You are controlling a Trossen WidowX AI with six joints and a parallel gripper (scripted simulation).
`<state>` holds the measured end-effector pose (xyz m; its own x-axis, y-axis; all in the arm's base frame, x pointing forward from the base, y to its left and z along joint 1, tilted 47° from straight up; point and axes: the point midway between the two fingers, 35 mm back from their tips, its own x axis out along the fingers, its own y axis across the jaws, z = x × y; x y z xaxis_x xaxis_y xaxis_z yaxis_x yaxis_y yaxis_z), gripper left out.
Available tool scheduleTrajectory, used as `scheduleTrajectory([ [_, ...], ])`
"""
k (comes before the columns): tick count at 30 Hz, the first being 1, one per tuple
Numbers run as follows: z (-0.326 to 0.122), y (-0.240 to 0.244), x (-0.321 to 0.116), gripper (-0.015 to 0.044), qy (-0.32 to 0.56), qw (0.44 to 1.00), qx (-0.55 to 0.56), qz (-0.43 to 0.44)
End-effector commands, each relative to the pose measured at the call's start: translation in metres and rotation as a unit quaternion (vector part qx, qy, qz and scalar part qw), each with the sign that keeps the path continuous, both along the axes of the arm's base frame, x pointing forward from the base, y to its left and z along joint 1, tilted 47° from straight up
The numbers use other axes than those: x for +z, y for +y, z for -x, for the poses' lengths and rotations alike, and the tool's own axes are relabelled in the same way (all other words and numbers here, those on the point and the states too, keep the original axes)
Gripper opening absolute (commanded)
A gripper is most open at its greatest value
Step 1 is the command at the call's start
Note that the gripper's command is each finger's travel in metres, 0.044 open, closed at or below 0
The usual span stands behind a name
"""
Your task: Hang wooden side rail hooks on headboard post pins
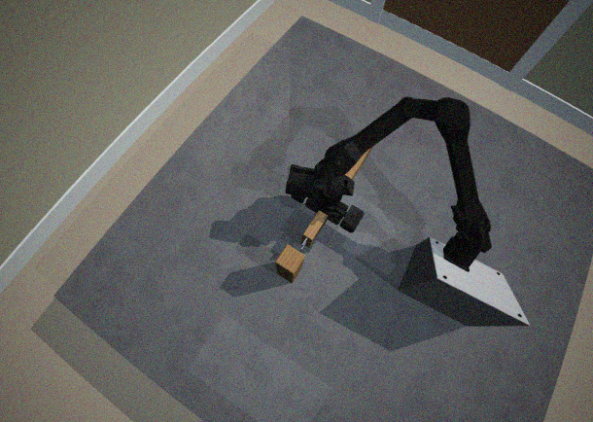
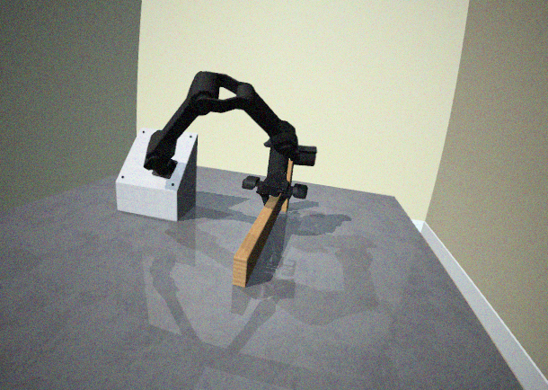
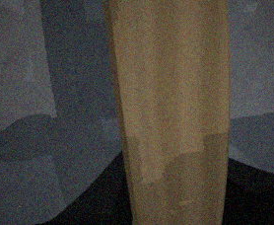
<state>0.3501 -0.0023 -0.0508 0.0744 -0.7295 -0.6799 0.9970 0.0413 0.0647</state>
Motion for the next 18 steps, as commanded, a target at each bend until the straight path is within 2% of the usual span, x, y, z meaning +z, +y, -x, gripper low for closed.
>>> scheduleTrajectory([
  [1, -0.0026, 0.0058, 0.0003, 0.0000, -0.005, 1.000, 0.005, -0.003],
  [18, -0.0020, 0.0076, -0.0004, 0.0000, -0.005, 1.000, 0.005, -0.003],
])
